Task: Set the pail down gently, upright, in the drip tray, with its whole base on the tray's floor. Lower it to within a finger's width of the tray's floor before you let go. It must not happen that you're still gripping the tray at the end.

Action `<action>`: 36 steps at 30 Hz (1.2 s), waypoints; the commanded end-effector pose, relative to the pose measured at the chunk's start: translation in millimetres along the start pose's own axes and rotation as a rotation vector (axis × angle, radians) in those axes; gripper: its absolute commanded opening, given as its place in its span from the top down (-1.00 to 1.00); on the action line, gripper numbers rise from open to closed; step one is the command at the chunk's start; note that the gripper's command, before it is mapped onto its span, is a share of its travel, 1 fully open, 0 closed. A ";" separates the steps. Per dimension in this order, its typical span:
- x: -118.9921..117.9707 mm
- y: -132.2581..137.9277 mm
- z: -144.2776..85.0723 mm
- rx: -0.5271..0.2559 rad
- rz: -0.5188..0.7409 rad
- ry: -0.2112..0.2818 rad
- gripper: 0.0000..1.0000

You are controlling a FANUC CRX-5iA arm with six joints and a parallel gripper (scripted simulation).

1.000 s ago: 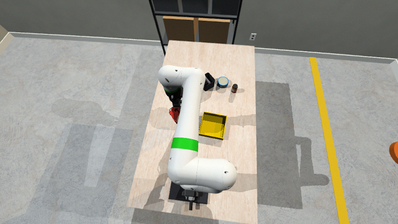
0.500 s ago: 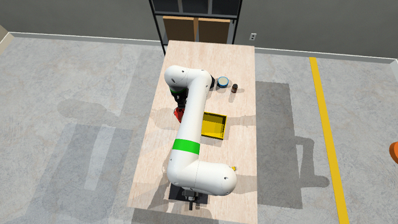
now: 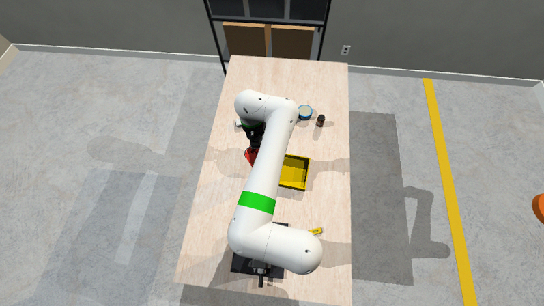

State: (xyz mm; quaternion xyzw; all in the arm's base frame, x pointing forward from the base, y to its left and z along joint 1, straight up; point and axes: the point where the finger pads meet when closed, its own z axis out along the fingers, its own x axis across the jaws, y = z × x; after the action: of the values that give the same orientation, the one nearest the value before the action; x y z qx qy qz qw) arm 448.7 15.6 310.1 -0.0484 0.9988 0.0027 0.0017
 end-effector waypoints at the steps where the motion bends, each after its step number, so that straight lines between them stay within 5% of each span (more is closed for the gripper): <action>1: 0.9 -11.3 -0.8 0.000 0.000 -0.002 1.00; 36: 10.0 -95.3 -0.8 0.000 0.000 -0.002 1.00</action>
State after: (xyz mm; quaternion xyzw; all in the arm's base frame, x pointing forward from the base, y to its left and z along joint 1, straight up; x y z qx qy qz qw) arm 447.7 -73.4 309.5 -0.0484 0.9988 0.0028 0.0017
